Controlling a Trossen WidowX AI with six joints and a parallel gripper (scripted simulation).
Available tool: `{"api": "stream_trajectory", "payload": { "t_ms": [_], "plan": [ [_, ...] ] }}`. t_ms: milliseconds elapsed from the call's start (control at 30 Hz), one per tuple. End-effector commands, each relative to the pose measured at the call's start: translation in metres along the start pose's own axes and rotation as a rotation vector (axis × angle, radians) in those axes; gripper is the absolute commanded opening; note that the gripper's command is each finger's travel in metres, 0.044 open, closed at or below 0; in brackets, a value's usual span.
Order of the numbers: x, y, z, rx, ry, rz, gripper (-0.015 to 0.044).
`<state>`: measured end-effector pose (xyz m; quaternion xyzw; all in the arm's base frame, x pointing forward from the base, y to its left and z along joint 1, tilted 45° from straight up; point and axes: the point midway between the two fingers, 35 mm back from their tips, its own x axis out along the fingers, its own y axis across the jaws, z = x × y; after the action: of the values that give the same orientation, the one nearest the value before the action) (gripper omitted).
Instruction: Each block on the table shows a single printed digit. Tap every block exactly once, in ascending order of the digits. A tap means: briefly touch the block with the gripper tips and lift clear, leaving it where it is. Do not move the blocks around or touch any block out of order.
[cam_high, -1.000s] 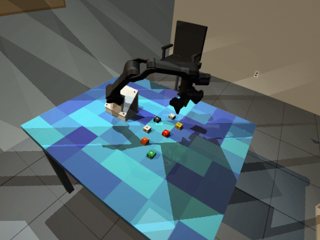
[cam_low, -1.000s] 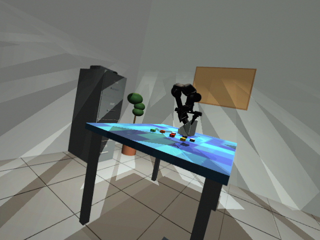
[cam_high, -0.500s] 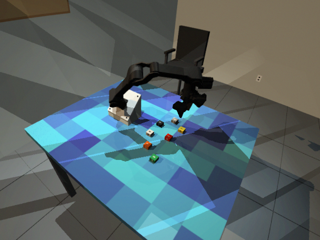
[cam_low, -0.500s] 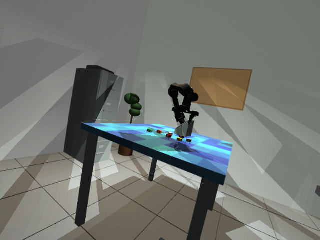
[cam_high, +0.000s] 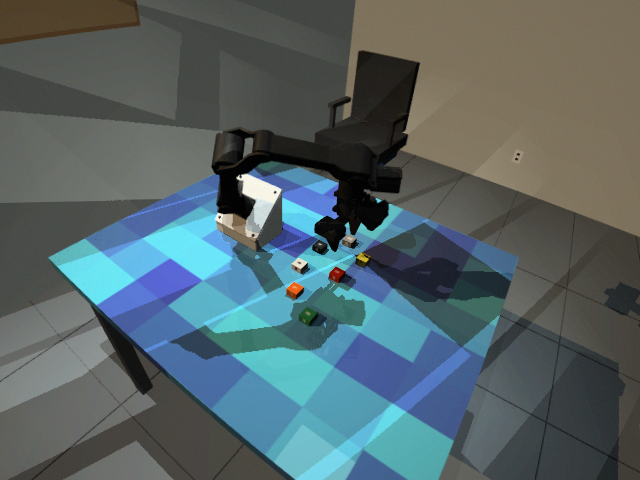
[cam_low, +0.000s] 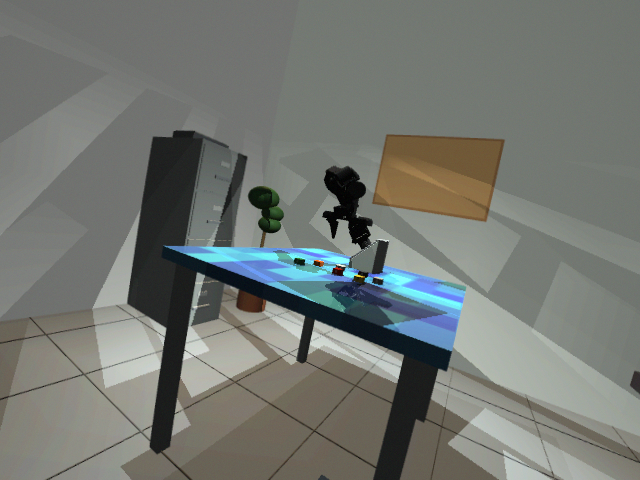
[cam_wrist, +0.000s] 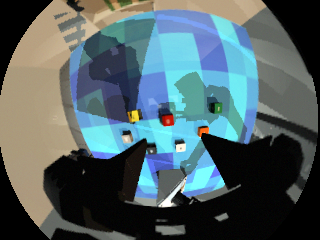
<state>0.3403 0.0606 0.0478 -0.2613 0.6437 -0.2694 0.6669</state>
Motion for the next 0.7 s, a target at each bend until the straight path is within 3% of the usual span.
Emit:
{"api": "stream_trajectory", "payload": {
  "t_ms": [0, 467, 667],
  "plan": [
    [0.001, 0.003, -0.004, -0.025, 0.000, -0.007, 0.0400],
    [0.001, 0.001, -0.003, -0.025, 0.000, -0.006, 0.0400],
    [0.001, -0.082, 0.018, -0.033, 0.001, 0.023, 0.0400]
  ]
}}
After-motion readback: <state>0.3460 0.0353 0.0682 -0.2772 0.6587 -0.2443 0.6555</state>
